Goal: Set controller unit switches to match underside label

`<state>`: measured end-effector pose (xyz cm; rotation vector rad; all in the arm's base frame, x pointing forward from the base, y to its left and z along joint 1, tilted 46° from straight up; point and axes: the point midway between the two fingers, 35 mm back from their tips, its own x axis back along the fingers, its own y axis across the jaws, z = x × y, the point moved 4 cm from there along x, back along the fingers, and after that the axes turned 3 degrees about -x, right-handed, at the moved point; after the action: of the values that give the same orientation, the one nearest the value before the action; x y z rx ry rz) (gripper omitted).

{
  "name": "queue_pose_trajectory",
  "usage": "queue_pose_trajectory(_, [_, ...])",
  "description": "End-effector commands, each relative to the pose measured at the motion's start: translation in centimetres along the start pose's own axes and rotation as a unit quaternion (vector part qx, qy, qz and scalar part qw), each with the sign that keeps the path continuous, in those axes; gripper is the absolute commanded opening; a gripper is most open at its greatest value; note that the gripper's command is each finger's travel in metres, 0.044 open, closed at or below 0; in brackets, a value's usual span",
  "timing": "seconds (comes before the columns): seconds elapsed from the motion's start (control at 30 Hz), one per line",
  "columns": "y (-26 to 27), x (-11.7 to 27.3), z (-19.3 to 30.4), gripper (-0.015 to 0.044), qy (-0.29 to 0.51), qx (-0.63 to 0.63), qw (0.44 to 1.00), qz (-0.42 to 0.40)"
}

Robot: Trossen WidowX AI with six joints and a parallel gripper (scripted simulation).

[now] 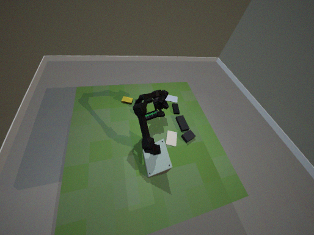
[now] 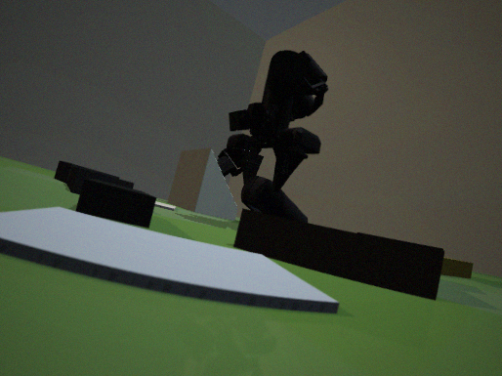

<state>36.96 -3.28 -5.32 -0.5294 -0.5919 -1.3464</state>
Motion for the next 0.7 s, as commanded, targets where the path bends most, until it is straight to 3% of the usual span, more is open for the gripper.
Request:
queue_pose_trajectory(0.0, [0.2, 0.6, 0.5, 0.0336, -0.006, 0.001, 1.000, -0.006])
queue_pose_trajectory(0.67, [0.0, 1.4, 1.7, 0.0336, -0.024, 0.001, 1.000, -0.007])
